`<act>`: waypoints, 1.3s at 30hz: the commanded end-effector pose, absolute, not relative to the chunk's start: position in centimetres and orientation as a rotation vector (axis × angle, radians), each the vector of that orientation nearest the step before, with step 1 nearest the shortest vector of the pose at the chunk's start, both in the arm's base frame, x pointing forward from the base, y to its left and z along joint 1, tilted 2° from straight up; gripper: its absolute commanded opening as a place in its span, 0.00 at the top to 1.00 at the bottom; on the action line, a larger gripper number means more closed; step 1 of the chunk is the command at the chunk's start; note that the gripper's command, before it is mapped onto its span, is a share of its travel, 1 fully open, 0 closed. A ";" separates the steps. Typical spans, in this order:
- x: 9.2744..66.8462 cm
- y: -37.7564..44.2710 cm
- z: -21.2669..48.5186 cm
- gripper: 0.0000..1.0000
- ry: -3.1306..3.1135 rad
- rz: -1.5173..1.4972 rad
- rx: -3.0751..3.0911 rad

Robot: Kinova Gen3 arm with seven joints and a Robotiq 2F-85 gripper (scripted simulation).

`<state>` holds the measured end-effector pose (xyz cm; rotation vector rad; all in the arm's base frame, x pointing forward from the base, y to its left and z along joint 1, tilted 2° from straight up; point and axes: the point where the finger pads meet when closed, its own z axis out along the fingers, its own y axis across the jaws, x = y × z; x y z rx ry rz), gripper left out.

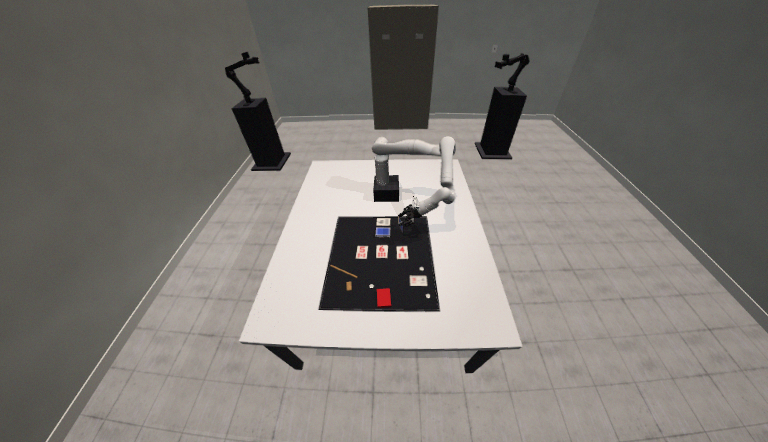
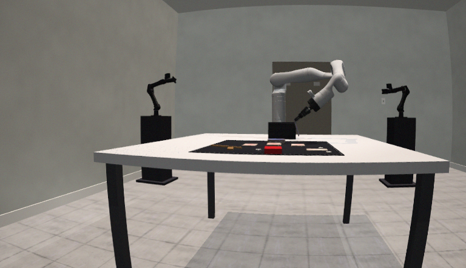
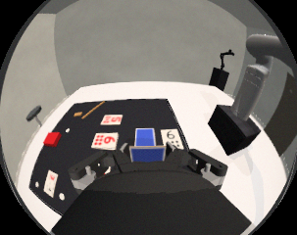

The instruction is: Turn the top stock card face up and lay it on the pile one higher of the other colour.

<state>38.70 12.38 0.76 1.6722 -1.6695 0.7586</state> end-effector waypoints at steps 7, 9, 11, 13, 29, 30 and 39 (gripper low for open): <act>38.9 12.5 -0.1 0.29 -1.538 0.875 1.571; 38.9 12.5 -0.1 0.29 -1.515 0.896 1.550; 38.9 12.6 -0.2 0.29 -1.505 0.906 1.539; 38.9 12.6 -0.2 0.29 -1.494 0.915 1.529; 38.9 12.7 -0.4 0.29 -1.383 1.008 1.421; 38.9 12.7 -0.5 0.29 -1.377 1.012 1.415; 38.9 12.7 -0.5 0.29 -1.341 1.040 1.380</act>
